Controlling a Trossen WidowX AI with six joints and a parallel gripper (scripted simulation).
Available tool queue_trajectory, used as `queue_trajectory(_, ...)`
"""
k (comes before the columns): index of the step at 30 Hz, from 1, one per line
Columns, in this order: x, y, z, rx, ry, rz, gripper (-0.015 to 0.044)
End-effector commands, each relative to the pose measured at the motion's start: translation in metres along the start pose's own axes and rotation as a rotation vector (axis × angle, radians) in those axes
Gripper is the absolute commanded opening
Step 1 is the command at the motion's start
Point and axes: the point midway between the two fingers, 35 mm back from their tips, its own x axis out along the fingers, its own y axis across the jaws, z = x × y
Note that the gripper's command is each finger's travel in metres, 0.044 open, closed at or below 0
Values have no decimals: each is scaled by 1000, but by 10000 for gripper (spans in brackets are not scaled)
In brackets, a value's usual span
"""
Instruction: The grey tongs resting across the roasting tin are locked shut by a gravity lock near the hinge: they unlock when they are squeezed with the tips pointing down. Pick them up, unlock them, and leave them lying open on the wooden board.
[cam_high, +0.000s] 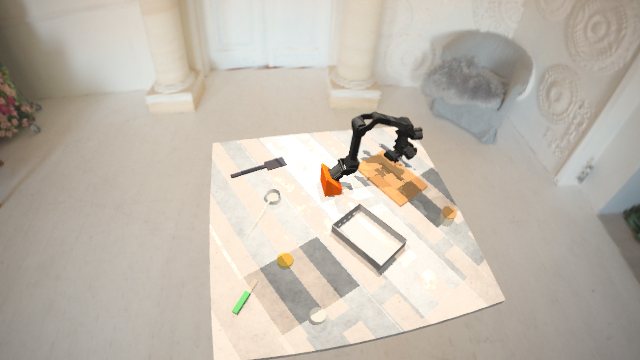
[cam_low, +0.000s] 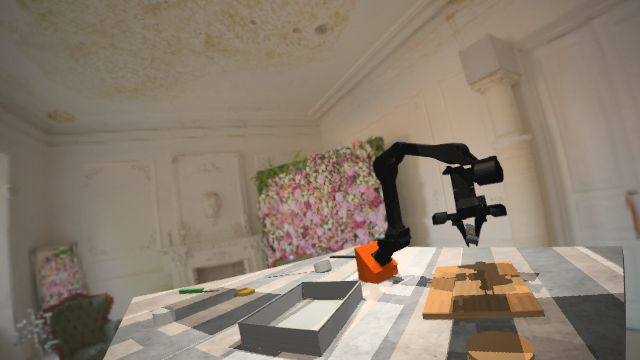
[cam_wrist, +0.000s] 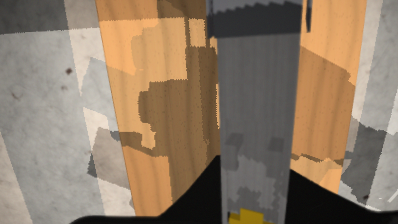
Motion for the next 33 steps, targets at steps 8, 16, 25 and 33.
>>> queue_trajectory(8, 18, 1, 0, -4, 4, 3, -150)
queue_trajectory(16, 31, 0, -1, -4, 4, 3, -150)
queue_trajectory(25, 46, -1, -1, -4, 4, 3, -150)
queue_trajectory(33, 59, -3, -2, -4, 4, 3, -150)
